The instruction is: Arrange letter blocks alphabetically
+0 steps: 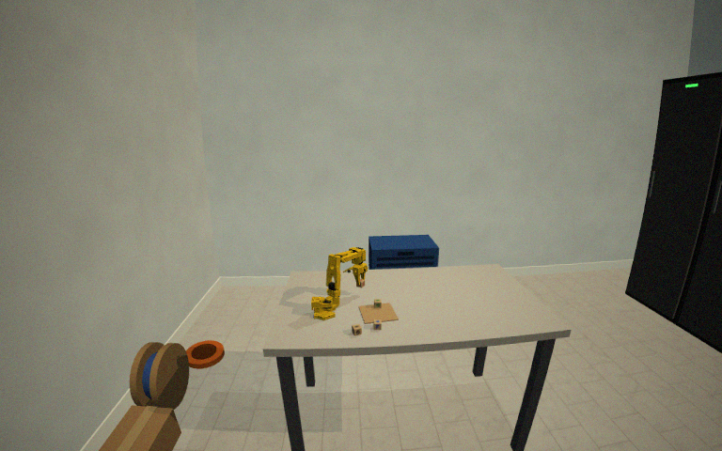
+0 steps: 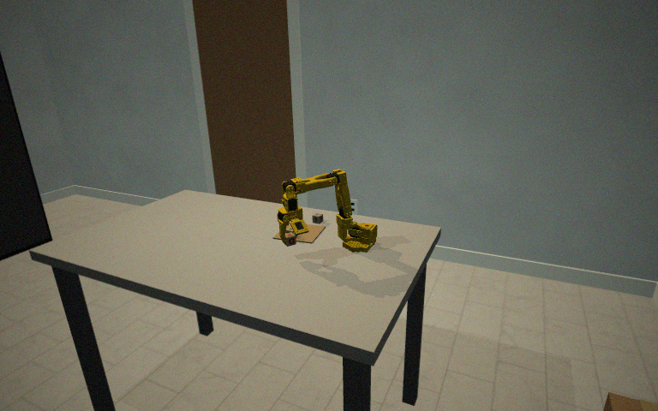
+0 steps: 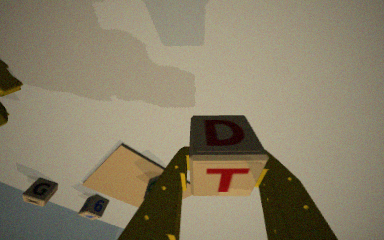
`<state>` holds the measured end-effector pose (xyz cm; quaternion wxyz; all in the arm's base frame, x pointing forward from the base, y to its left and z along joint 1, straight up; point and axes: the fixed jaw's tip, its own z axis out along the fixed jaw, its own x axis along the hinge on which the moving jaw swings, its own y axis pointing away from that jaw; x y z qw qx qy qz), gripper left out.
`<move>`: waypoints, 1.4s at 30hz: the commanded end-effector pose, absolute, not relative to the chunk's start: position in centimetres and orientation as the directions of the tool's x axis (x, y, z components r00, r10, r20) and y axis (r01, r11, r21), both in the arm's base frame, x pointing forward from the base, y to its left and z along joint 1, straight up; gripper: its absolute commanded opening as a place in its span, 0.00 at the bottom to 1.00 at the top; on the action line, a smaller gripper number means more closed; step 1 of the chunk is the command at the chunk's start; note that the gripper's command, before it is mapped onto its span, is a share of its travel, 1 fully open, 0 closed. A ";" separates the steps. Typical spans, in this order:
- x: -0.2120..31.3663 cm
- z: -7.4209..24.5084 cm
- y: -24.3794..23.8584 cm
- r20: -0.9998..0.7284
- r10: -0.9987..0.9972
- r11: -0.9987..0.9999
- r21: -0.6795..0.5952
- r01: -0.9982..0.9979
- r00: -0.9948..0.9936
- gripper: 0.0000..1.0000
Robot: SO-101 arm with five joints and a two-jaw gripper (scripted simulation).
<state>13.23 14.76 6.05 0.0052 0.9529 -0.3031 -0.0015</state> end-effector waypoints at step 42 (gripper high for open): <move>12.0 7.5 18.0 -0.109 -0.915 0.393 -0.024 -0.919 -0.388 0.00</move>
